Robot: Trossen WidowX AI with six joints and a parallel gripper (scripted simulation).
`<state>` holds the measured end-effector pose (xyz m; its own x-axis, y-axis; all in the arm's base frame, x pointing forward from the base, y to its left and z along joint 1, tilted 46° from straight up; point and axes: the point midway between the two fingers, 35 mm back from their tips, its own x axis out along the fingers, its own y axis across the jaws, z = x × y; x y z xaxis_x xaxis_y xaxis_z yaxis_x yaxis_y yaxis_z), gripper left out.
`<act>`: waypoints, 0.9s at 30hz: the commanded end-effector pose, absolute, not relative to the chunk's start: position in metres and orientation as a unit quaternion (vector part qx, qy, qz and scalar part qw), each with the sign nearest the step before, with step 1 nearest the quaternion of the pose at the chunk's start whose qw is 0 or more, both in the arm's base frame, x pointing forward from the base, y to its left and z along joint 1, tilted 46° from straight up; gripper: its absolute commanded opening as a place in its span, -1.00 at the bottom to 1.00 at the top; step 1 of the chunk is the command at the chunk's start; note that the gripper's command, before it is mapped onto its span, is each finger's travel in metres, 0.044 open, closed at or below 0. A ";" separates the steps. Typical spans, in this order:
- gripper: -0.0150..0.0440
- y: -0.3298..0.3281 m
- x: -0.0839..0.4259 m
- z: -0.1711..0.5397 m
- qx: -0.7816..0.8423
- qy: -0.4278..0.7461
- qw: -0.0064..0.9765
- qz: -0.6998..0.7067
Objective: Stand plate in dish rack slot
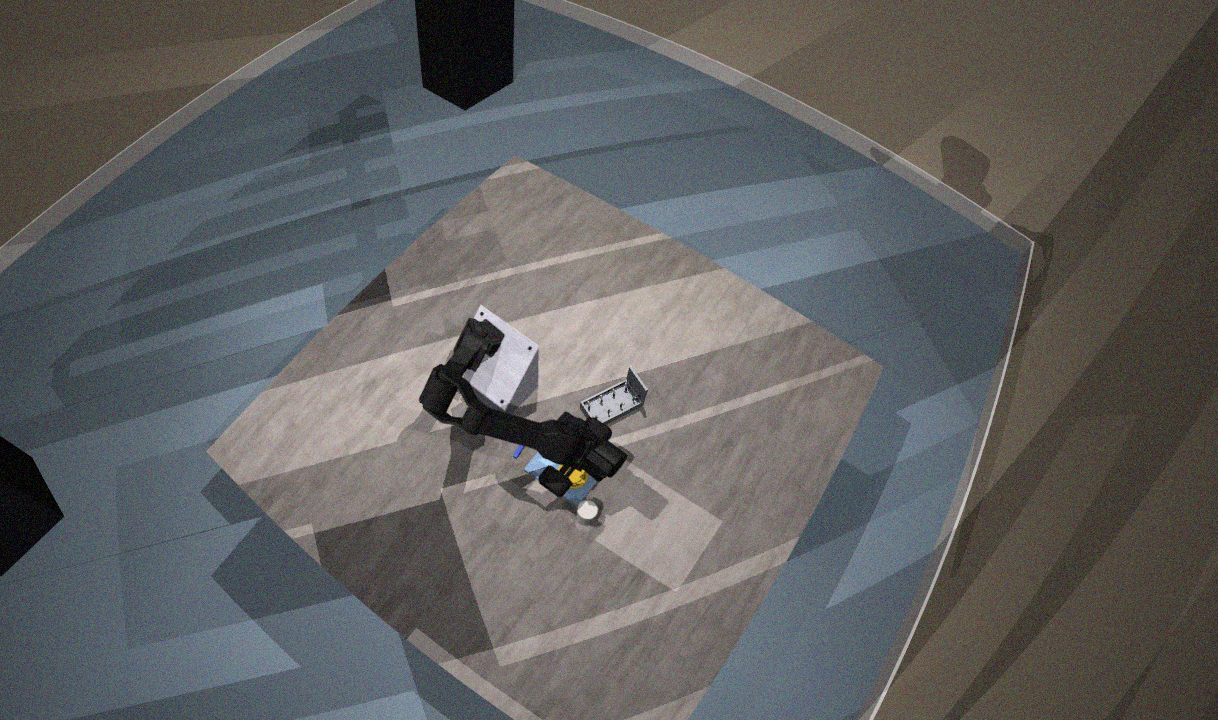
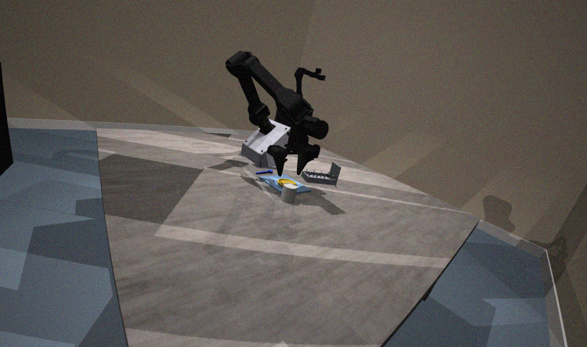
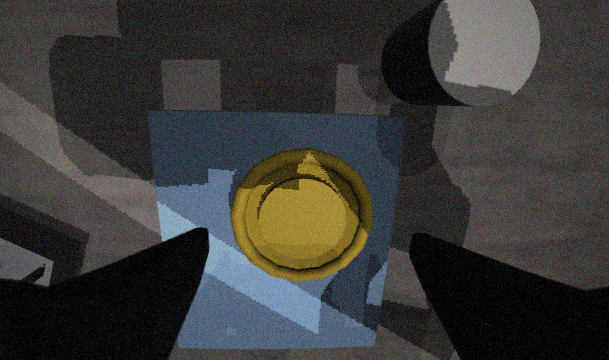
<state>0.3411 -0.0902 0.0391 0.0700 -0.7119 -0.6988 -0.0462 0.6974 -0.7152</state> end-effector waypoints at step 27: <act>0.83 -0.119 0.340 0.009 -0.304 0.639 0.661 -0.249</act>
<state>0.3421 -0.1176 0.0110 0.0651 -0.7168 -0.6942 -0.0483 0.6926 -0.7197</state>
